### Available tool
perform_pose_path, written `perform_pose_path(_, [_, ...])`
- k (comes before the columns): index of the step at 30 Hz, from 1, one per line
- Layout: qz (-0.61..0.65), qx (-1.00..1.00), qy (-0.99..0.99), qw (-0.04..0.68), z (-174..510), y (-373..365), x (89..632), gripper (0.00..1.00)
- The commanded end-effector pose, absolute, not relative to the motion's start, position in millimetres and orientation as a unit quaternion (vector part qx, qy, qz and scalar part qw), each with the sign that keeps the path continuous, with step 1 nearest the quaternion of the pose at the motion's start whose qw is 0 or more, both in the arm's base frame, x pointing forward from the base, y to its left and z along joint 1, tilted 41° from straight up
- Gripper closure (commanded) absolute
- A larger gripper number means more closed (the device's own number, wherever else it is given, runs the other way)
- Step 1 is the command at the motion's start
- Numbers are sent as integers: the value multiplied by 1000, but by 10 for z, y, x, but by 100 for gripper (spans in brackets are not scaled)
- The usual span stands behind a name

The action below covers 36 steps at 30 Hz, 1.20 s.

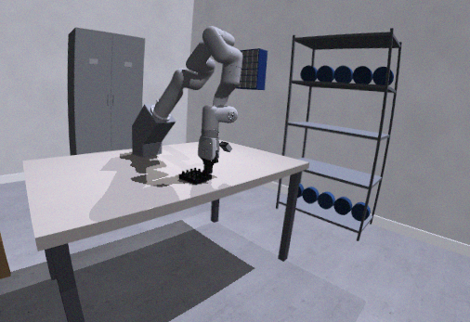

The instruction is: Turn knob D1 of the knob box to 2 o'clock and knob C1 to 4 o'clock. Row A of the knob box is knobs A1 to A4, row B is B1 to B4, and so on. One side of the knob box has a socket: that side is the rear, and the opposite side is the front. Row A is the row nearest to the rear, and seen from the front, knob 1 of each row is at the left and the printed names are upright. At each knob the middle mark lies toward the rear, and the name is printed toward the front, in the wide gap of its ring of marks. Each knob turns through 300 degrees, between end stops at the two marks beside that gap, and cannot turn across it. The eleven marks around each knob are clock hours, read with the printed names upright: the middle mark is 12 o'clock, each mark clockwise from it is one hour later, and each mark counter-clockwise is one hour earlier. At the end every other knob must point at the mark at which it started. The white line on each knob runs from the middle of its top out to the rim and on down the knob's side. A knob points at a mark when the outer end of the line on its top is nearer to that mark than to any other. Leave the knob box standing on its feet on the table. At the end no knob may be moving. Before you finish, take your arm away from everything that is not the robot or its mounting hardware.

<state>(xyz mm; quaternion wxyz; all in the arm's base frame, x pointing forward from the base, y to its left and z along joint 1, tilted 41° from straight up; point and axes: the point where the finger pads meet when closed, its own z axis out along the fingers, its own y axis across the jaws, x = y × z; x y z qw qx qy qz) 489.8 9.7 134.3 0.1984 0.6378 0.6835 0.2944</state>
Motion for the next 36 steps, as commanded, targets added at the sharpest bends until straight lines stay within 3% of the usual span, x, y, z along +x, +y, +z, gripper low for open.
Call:
perform_pose_path(1, [300,660,663,187,1355,94,4903,92])
perform_pose_path(36, [348,859,370,63,1355,94,4903,92])
